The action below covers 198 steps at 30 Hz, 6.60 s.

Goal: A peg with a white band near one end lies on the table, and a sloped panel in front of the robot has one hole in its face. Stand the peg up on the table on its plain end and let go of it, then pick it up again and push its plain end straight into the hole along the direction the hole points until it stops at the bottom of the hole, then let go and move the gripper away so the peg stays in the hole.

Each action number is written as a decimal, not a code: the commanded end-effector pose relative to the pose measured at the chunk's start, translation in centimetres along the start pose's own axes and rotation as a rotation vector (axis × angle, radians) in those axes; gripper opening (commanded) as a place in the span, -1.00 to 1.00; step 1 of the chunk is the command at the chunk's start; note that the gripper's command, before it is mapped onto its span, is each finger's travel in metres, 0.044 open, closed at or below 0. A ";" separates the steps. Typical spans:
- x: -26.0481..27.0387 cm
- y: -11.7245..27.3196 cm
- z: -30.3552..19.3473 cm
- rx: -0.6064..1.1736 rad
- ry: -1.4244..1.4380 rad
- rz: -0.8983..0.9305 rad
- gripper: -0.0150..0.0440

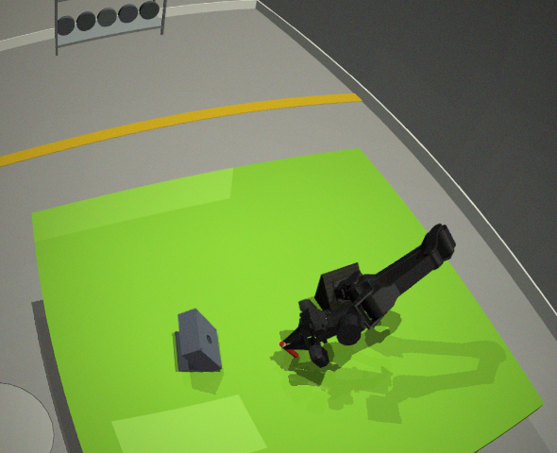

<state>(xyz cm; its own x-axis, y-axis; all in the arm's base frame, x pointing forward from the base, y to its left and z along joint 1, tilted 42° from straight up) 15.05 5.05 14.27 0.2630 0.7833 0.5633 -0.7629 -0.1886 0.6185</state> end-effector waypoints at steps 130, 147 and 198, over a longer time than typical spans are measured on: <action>1.1 2.0 -8.3 -0.529 -0.072 -0.034 -0.32; 1.2 1.9 -8.7 -0.555 -0.078 -0.035 -0.32; 1.5 2.1 -7.0 -0.530 -0.109 -0.102 1.00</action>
<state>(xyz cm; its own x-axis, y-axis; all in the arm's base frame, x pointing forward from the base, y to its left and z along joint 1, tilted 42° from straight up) 9.12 10.35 11.64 0.3477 0.7340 0.5834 -0.9334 0.2118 0.2898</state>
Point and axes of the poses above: the point midway between the two fingers, 35 mm back from their tips, its own y axis back along the fingers, its own x axis across the jaws, z = x × y, the point moved 9 cm from there along y, back along the fingers, and after that the axes turned 7 degrees about y, right-handed, at the moved point
